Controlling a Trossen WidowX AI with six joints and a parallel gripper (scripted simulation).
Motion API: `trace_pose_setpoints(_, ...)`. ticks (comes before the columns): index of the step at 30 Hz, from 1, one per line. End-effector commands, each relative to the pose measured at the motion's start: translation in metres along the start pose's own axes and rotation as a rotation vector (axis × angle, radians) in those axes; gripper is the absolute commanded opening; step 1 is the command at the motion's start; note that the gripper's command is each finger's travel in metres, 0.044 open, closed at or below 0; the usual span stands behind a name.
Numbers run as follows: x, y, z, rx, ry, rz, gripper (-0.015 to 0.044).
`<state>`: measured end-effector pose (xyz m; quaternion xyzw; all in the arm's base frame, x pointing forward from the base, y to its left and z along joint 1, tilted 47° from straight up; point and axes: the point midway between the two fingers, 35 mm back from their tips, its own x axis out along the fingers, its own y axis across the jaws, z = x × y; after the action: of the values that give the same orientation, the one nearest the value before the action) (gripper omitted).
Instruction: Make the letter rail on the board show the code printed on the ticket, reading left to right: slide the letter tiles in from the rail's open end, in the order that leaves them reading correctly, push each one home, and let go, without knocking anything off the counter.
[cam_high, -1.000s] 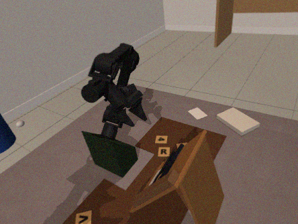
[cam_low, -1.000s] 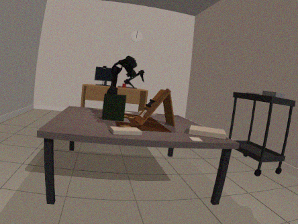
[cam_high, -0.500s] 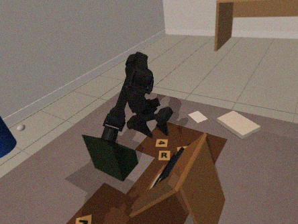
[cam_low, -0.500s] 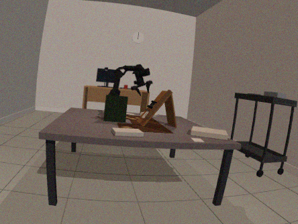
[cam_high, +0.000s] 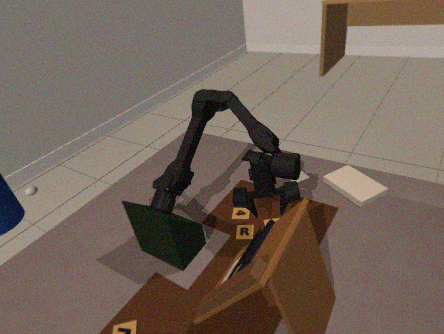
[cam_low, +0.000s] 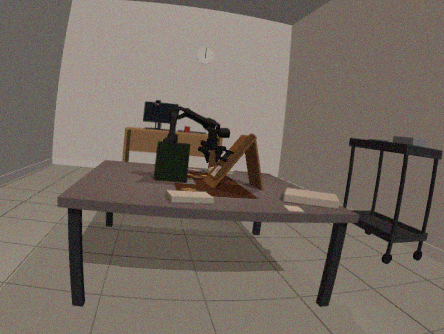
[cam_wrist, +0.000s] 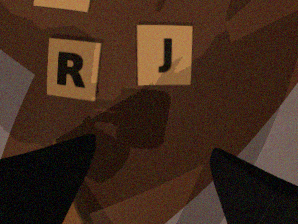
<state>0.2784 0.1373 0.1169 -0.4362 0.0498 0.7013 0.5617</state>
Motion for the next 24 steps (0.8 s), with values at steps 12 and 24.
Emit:
trace_pose_setpoints(12, 0.049, -0.009, 0.053, -0.129, -0.036, 0.065, 0.034)
trace_pose_setpoints(24, 0.075, -0.009, 0.055, -0.129, -0.038, 0.064, 0.034)
